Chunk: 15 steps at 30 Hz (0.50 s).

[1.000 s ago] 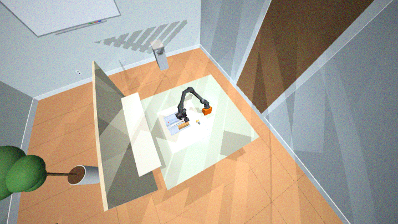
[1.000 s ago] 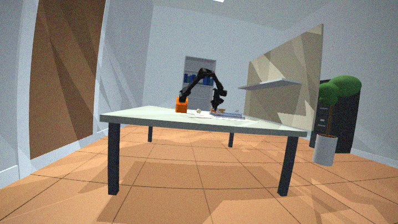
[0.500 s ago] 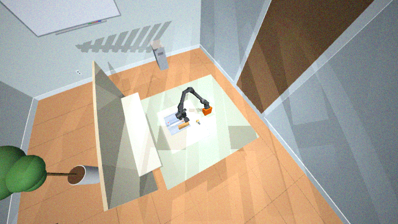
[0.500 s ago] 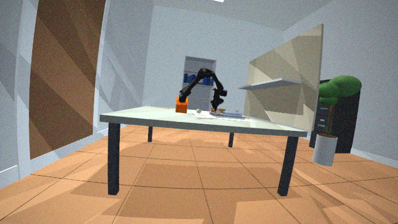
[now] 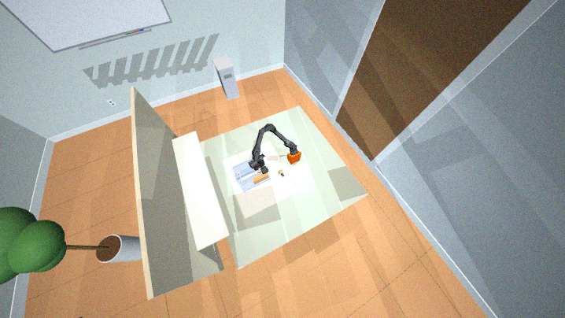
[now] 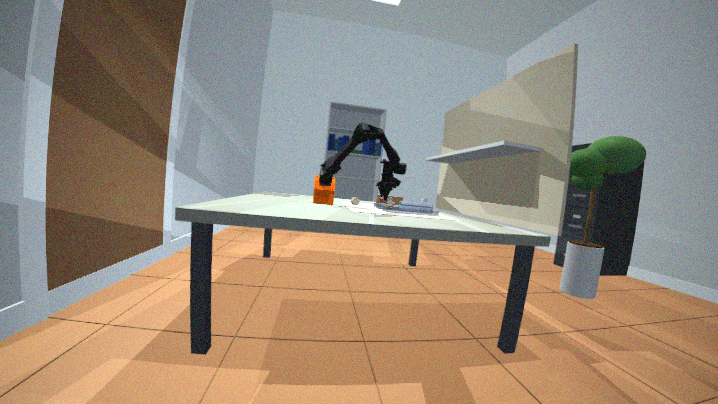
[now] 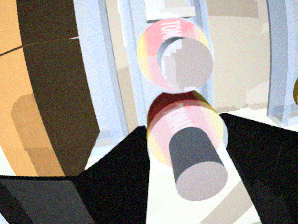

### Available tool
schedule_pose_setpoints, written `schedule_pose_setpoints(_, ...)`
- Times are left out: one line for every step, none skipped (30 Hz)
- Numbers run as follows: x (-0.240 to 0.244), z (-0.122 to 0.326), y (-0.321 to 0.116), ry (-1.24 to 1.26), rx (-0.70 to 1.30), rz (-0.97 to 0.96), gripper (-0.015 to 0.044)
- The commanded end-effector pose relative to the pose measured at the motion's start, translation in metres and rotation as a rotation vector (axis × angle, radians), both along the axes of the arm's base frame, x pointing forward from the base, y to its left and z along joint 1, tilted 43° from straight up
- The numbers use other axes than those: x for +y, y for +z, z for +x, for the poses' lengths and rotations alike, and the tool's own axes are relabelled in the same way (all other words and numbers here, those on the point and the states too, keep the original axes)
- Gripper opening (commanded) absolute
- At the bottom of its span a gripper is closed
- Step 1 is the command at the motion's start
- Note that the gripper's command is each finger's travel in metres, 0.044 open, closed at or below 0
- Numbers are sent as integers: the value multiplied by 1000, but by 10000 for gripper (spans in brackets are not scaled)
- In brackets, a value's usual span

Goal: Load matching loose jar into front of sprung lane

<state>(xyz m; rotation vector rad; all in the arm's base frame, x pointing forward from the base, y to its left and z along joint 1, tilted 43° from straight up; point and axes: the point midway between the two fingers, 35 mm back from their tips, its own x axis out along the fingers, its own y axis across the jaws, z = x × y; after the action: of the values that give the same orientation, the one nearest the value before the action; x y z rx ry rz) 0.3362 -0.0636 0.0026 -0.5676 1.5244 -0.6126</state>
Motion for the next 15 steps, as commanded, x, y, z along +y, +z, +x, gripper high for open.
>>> schedule_pose_setpoints(1,10,4,4,-30,-2,0)
schedule_pose_setpoints(0,10,4,4,-30,-2,0)
schedule_pose_setpoints(0,10,4,4,-30,-2,0)
schedule_pose_setpoints(0,10,4,4,-30,-2,0)
schedule_pose_setpoints(0,10,4,4,-30,-2,0)
schedule_pose_setpoints(0,10,4,4,-30,-2,0)
schedule_pose_setpoints(0,10,4,4,-30,-2,0)
schedule_pose_setpoints(0,10,4,4,-30,-2,0)
schedule_pose_setpoints(0,11,4,4,-30,-2,0)
schedule_pose_setpoints(0,11,4,4,-30,-2,0)
schedule_pose_setpoints(0,11,4,4,-30,-2,0)
schedule_pose_setpoints(0,11,4,4,-30,-2,0)
schedule_pose_setpoints(0,11,4,4,-30,-2,0)
schedule_pose_setpoints(0,11,4,4,-30,-2,0)
schedule_pose_setpoints(0,11,4,4,-30,-2,0)
